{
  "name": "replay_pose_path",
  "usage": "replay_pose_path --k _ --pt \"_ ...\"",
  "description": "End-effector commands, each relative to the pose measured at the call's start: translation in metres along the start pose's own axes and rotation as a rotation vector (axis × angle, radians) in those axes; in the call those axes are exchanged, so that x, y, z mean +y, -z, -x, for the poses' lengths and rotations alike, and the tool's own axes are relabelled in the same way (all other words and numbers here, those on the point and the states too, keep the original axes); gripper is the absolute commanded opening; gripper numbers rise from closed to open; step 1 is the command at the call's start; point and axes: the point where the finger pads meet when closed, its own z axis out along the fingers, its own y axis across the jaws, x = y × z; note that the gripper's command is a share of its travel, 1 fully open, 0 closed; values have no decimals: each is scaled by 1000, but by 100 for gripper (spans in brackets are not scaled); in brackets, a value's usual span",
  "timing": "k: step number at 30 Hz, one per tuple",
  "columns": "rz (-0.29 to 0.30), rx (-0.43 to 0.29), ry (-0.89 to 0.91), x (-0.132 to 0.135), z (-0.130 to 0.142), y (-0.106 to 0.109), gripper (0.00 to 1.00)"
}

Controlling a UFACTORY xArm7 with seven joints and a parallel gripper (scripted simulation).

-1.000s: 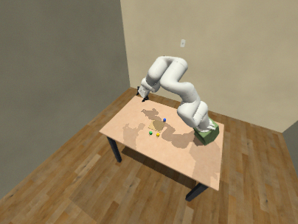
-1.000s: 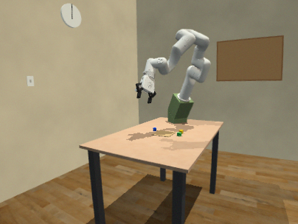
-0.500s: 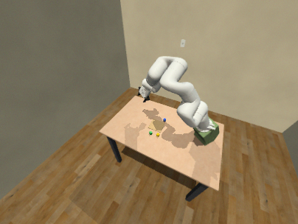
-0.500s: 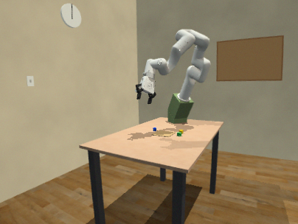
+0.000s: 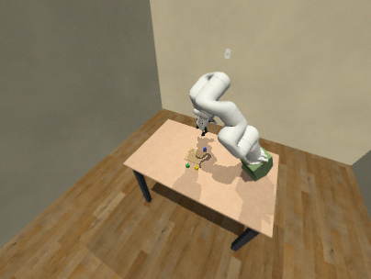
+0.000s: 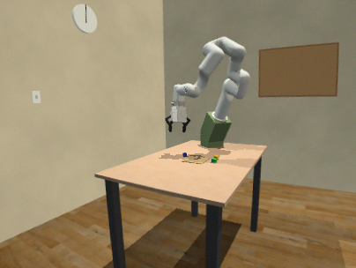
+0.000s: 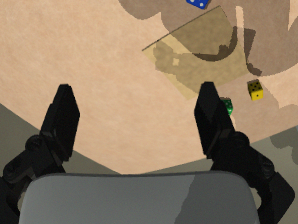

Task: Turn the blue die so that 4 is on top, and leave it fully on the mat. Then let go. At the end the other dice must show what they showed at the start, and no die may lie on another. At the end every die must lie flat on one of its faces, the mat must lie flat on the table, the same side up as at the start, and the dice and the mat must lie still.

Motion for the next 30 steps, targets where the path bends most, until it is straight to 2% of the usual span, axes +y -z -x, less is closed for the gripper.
replay_pose_path --k 1,2,3,5,21,25,30 --pt "66 43 -77 38 -47 -10 100" --pt "66 43 -77 38 -47 -10 100" --pt "92 57 -106 52 -61 -13 100" --pt "96 60 -111 54 -63 -13 100" --pt "96 60 -111 55 -63 -14 100" --pt "96 60 -111 56 -64 -27 100" --pt "96 60 -111 60 -66 -62 100"
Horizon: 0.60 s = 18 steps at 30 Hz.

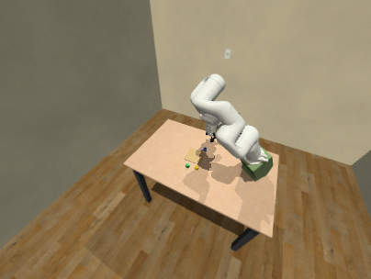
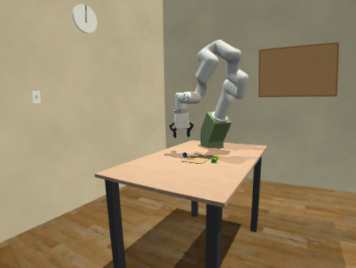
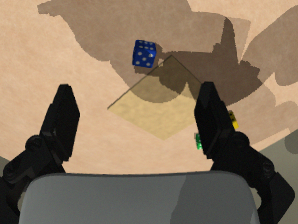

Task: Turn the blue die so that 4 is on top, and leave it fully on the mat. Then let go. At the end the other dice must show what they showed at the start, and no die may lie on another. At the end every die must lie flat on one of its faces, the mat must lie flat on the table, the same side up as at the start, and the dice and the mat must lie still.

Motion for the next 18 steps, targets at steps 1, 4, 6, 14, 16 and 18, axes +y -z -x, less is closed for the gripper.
replay_pose_path --k 1,4,6,14,16,18 --pt "-5 -1 0 -2 -1 -24 100" --pt "-5 -1 0 -2 -1 -41 100" --pt "-5 -1 0 -2 -1 -56 100" --pt "-5 -1 0 -3 -1 -80 100" --pt "-5 -1 0 -3 -1 -80 100" --pt "-5 -1 0 -3 -1 -80 100"
